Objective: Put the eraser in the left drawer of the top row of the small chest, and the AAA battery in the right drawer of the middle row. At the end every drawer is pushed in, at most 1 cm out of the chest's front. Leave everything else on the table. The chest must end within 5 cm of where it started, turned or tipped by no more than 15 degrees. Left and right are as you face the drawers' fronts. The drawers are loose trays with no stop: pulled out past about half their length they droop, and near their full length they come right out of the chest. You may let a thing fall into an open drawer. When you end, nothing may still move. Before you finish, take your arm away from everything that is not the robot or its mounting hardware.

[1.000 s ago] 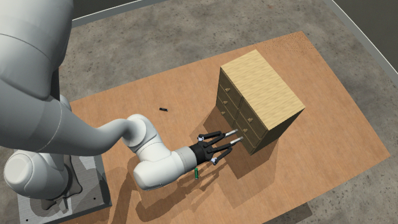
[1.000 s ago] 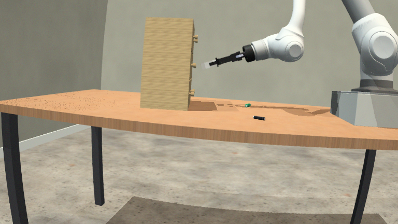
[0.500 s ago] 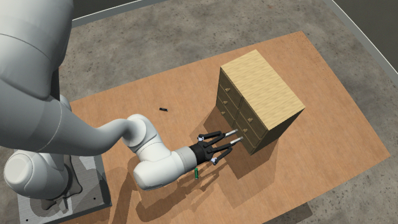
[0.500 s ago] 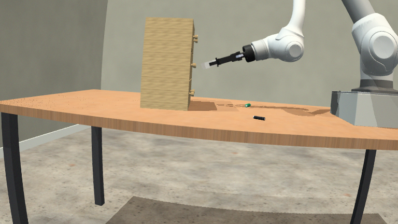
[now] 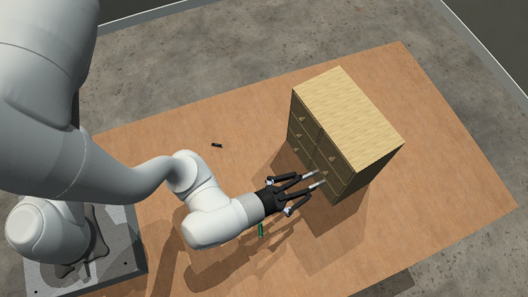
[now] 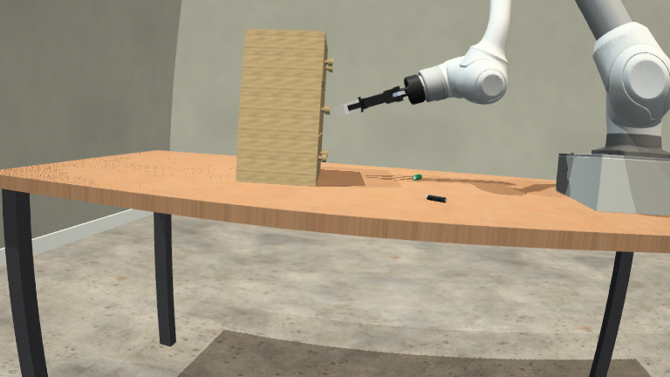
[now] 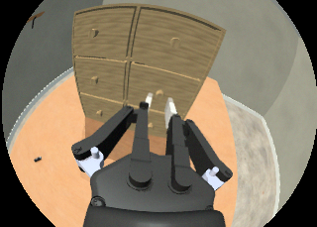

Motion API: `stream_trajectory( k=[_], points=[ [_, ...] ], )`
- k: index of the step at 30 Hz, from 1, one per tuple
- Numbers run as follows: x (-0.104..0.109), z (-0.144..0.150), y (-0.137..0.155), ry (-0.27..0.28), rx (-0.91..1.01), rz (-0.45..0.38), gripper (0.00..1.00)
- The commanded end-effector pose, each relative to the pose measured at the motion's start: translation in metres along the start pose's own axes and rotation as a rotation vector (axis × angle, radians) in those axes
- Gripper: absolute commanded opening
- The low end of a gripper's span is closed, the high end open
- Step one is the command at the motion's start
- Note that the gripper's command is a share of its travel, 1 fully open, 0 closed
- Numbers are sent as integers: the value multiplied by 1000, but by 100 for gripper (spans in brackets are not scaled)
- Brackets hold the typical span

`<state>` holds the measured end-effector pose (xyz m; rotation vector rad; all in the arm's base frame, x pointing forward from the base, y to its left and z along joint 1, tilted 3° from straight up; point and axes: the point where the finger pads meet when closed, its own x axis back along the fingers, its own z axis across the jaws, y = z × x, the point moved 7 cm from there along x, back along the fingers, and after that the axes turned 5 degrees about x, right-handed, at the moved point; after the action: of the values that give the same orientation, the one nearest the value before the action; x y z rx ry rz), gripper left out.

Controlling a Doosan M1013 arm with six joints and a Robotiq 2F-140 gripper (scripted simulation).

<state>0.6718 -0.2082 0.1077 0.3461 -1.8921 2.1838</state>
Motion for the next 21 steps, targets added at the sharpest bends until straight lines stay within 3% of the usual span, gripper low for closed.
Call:
stream_trajectory(
  k=[1,21],
  points=[
    [-4,0,-2,0,0,0,20],
    [-22,1,-8,0,0,0,20]
  ],
)
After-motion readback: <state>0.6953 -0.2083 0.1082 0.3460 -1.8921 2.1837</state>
